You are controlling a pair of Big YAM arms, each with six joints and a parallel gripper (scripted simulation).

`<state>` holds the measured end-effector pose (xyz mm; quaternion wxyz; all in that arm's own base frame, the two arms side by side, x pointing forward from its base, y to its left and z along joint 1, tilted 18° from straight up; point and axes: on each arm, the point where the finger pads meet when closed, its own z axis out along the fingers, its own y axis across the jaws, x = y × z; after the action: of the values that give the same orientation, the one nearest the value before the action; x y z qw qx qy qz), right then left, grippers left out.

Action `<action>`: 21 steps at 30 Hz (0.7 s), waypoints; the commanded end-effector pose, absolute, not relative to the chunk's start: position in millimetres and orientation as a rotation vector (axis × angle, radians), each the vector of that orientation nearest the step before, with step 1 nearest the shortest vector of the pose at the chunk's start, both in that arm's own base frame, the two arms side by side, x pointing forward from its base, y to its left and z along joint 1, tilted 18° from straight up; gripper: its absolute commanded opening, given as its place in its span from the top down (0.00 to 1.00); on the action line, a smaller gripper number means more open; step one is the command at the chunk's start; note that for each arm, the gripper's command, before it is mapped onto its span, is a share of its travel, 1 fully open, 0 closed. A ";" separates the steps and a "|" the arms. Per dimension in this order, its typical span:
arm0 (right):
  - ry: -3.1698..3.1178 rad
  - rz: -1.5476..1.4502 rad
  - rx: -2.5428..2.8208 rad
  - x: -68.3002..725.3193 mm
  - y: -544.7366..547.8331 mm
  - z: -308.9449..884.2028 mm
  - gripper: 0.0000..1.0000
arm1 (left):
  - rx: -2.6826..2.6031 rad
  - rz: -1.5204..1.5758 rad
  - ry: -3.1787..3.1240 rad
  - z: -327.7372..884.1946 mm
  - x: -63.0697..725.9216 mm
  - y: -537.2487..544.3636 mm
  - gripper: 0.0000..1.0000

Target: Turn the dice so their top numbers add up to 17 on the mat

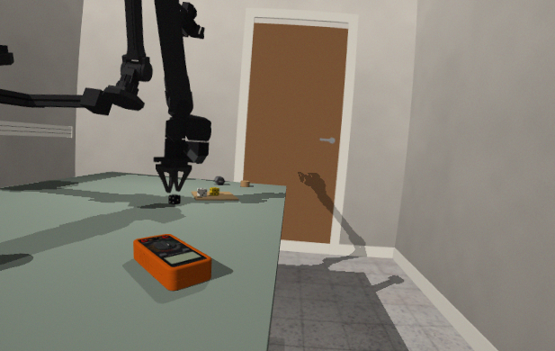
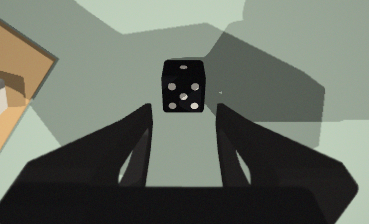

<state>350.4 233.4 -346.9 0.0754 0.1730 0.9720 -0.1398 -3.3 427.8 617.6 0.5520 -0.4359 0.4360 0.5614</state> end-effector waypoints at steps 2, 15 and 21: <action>2.901 -0.387 0.524 366.8 238.5 -348.7 0.61 | -0.996 1.352 0.977 639.0 -7.2 411.5 0.00; 2.907 -0.400 0.520 362.6 235.1 -348.8 0.61 | -0.996 1.352 0.977 639.0 -7.2 411.5 0.00; 2.907 -0.400 0.520 362.6 235.1 -348.8 0.61 | -0.996 1.352 0.977 639.0 -7.2 411.5 0.00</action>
<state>351.8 233.8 -346.8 0.0759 0.1731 0.9721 -0.1391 -3.3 427.8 617.6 0.5520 -0.4359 0.4360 0.5614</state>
